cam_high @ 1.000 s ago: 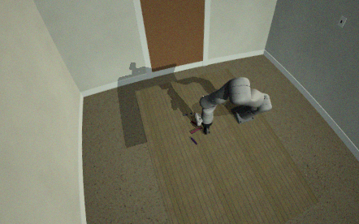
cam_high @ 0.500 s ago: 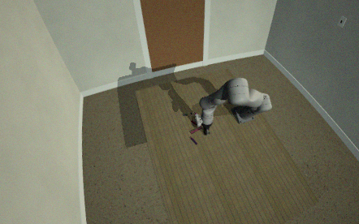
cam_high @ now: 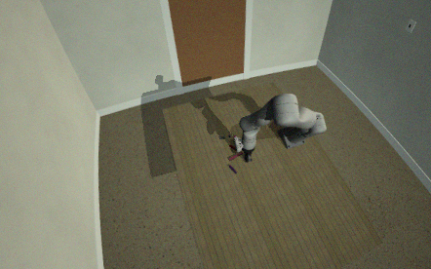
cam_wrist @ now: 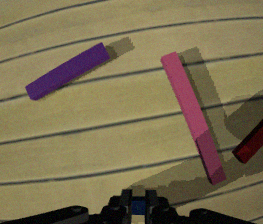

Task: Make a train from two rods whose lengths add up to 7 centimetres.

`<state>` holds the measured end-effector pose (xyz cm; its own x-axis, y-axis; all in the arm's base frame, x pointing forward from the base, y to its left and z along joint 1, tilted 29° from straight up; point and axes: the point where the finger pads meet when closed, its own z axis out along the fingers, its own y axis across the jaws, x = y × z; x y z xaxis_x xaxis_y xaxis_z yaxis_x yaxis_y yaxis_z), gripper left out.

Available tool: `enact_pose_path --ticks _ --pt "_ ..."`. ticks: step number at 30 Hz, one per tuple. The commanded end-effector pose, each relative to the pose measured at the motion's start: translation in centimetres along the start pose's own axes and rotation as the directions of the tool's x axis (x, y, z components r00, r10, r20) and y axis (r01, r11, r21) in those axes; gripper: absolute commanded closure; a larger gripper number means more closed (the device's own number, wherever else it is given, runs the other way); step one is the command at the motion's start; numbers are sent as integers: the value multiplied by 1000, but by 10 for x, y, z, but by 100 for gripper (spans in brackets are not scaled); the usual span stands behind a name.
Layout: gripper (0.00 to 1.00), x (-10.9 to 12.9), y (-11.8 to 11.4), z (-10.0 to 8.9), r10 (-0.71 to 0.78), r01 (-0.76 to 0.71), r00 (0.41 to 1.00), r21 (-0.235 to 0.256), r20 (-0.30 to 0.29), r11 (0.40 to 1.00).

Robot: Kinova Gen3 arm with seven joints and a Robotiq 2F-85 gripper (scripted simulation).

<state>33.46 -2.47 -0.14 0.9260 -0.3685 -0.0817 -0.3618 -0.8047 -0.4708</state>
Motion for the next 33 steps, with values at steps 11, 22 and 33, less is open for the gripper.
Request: enact_pose_path --ticks 11,22,33 --pt "95 0 0 0 0 0 1000 0 -1 1000" --pt "92 0 0 0 0 0 1000 0 -1 1000" --pt "76 0 0 0 0 0 1000 0 -1 1000"
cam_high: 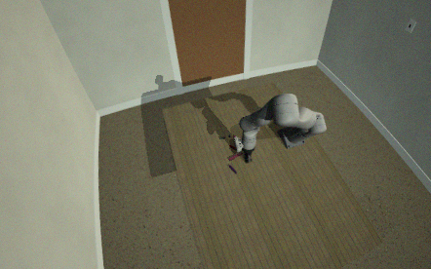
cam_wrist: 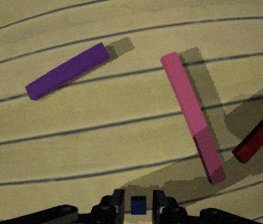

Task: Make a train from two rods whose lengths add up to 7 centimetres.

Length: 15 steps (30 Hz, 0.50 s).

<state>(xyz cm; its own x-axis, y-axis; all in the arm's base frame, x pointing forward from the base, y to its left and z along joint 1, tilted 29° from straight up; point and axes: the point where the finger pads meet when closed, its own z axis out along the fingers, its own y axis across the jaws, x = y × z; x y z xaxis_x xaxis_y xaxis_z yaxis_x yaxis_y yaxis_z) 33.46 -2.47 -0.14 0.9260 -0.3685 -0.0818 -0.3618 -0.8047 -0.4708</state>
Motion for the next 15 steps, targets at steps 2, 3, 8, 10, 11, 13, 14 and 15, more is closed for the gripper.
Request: enact_pose_path --ticks 2,3,8,10,11,13,14,15 --pt "76 0 0 0 0 0 1000 0 -1 1000" --pt "76 0 0 0 0 0 1000 0 -1 1000" --pt "76 0 0 0 0 0 1000 0 -1 1000" --pt "76 0 0 0 0 0 1000 0 -1 1000" --pt "76 0 0 -1 0 0 1000 0 -1 1000" --pt "76 0 0 -1 0 0 1000 0 -1 1000" --pt "76 0 0 -2 0 0 1000 0 -2 1000" --pt "76 0 0 -3 0 0 1000 0 -2 1000"
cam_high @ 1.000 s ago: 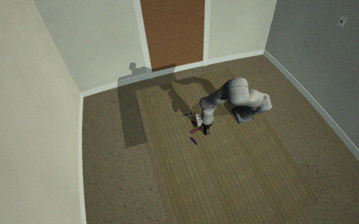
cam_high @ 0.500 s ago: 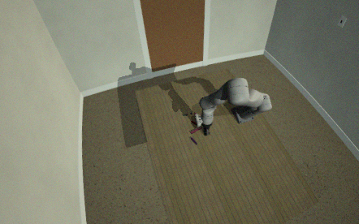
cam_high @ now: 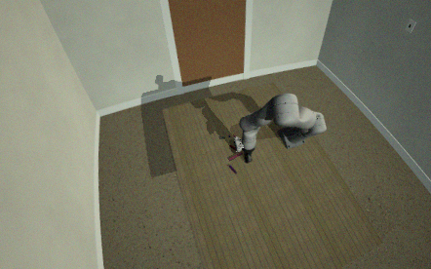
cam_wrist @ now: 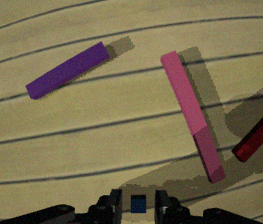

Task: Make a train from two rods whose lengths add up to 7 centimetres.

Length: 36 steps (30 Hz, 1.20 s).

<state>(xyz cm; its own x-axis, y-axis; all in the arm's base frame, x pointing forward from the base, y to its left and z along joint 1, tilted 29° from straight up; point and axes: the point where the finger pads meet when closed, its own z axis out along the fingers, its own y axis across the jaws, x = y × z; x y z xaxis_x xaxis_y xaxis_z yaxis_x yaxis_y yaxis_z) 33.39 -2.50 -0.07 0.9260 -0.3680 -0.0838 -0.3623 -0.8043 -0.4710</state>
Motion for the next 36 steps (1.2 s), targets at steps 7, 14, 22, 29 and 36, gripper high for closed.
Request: enact_pose_path --ticks 7,14,22,29,36 --pt "76 1 0 -19 0 0 1000 0 -4 1000" --pt "76 1 0 -49 0 0 1000 0 -4 1000" --pt "76 1 0 -84 0 0 1000 0 -4 1000" --pt "76 1 0 -90 0 0 1000 0 -4 1000" --pt "0 1 0 -90 0 0 1000 0 -4 1000"
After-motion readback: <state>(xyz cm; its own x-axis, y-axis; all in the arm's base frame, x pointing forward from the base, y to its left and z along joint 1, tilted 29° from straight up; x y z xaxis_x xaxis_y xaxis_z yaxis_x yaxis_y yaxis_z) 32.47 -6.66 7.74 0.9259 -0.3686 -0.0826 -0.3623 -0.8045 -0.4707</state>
